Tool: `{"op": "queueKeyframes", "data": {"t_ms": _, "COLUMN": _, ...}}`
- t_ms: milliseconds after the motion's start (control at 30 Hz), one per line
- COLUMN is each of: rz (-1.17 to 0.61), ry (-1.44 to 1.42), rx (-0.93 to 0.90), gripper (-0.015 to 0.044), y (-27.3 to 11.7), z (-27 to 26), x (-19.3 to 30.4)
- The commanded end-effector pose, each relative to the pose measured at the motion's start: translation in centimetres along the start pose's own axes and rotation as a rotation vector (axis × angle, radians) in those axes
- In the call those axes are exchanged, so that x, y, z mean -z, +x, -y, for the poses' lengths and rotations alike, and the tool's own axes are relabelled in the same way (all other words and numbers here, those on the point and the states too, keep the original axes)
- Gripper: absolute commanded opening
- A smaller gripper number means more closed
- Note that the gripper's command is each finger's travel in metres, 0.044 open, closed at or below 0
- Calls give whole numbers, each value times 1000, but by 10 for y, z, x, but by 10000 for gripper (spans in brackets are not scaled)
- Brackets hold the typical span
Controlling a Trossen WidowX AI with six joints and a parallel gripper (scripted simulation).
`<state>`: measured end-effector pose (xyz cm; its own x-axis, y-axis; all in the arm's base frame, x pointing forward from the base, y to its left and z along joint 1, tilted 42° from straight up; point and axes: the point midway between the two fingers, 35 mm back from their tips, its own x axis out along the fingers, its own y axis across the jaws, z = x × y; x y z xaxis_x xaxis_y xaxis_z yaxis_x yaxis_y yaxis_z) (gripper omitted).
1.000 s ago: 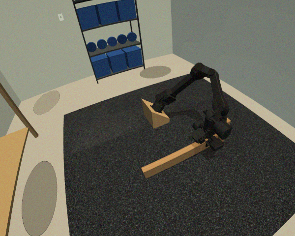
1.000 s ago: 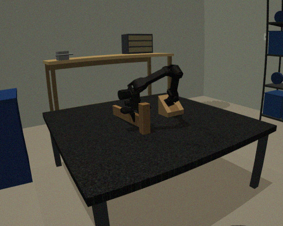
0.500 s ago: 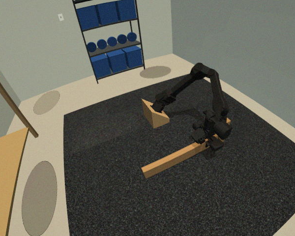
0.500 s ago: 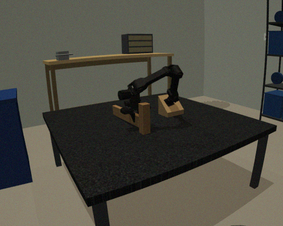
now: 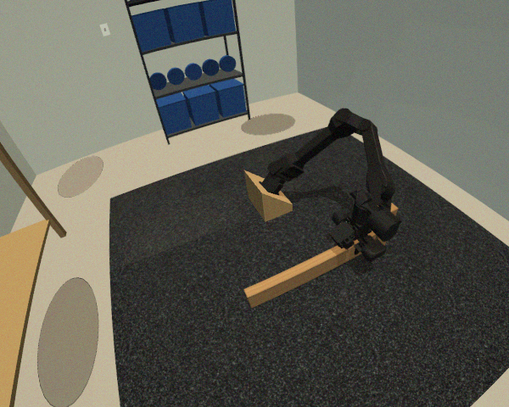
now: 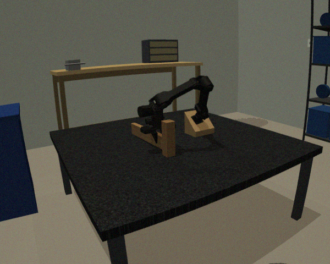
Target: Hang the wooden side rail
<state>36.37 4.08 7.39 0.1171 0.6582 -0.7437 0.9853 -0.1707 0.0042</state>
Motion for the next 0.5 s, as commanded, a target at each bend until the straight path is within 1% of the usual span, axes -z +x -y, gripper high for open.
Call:
{"op": "queueKeyframes", "data": {"t_ms": 0, "rz": -6, "ry": -4, "rx": -11, "gripper": 0, "y": -2, "z": -2, "x": 1}}
{"op": "queueKeyframes", "data": {"t_ms": 467, "rz": -6, "ry": -4, "rx": -11, "gripper": 0, "y": 0, "z": -2, "x": 1}}
